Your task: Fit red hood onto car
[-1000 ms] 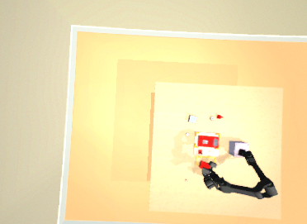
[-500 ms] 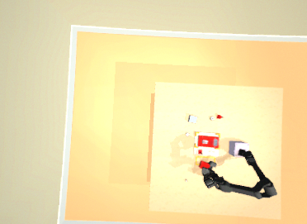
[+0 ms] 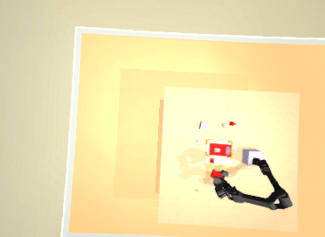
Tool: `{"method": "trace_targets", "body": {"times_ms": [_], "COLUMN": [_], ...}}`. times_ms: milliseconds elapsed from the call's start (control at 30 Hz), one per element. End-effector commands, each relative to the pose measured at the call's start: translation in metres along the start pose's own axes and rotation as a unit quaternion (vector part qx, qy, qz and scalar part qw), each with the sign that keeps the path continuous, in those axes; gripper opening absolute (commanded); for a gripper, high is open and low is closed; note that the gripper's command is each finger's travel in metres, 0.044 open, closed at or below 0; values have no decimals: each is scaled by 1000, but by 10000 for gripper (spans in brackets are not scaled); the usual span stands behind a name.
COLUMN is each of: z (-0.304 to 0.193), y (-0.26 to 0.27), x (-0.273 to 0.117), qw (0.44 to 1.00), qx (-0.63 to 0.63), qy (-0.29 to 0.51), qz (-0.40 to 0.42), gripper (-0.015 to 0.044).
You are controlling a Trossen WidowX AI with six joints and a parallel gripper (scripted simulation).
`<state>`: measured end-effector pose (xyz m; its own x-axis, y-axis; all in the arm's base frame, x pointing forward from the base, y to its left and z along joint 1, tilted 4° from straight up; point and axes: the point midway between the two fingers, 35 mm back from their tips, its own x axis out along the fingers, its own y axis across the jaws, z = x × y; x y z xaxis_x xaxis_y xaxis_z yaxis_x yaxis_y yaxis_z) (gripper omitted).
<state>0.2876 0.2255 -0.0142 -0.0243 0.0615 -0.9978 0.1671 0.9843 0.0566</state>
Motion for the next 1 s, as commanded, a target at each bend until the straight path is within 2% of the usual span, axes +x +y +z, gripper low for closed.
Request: {"method": "trace_targets", "body": {"times_ms": [0,800,933,967], "z": [-2,-2,0,0], "y": [-1,-1,0,0], "x": [4,15,12,12], "qw": [1000,1000,1000,1000], "qx": [2,2,0,0], "qy": [3,4,0,0], "qz": [-1,-1,0,0], "gripper": [440,440,335,328]}}
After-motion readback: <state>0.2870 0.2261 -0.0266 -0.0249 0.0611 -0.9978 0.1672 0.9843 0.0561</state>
